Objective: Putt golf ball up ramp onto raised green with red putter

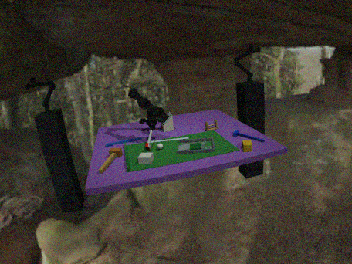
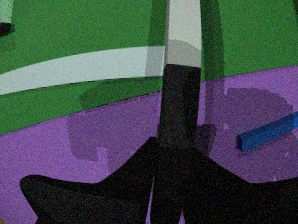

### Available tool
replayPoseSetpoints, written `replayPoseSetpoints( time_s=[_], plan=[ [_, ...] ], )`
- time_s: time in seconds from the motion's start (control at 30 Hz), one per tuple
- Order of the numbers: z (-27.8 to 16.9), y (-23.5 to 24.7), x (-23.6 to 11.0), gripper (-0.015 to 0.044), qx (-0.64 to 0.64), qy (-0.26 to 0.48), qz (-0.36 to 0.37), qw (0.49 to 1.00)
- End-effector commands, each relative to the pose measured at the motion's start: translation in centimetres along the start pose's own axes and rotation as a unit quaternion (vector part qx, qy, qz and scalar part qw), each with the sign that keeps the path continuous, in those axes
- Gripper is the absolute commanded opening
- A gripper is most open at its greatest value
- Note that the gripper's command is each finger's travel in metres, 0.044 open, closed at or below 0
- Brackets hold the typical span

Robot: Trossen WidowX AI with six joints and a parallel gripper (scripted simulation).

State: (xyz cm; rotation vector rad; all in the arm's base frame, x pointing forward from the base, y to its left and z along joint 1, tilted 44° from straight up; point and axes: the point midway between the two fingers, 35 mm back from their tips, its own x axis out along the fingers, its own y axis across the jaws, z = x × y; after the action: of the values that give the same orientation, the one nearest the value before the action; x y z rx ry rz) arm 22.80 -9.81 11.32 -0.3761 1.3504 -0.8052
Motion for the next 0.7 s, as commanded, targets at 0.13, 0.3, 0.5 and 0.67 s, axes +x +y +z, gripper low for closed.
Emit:
replayPoseSetpoints(
  time_s=[0.13, 0.3, 0.5, 0.67],
  plan=[
    [0.0, -1.7, 0.0, 0.0, 0.008, -0.005, -0.003, 1.0],
    [0.2, -0.5, 0.1, 0.0, 0.007, -0.001, 0.0, 1.0],
    [0.8, 7.5, 0.0, 0.0, 0.007, -0.002, 0.006, 1.0],
    [0.0, 12.2, 0.0, 0.0, 0.009, -0.005, 0.001, 1.0]
  ],
)
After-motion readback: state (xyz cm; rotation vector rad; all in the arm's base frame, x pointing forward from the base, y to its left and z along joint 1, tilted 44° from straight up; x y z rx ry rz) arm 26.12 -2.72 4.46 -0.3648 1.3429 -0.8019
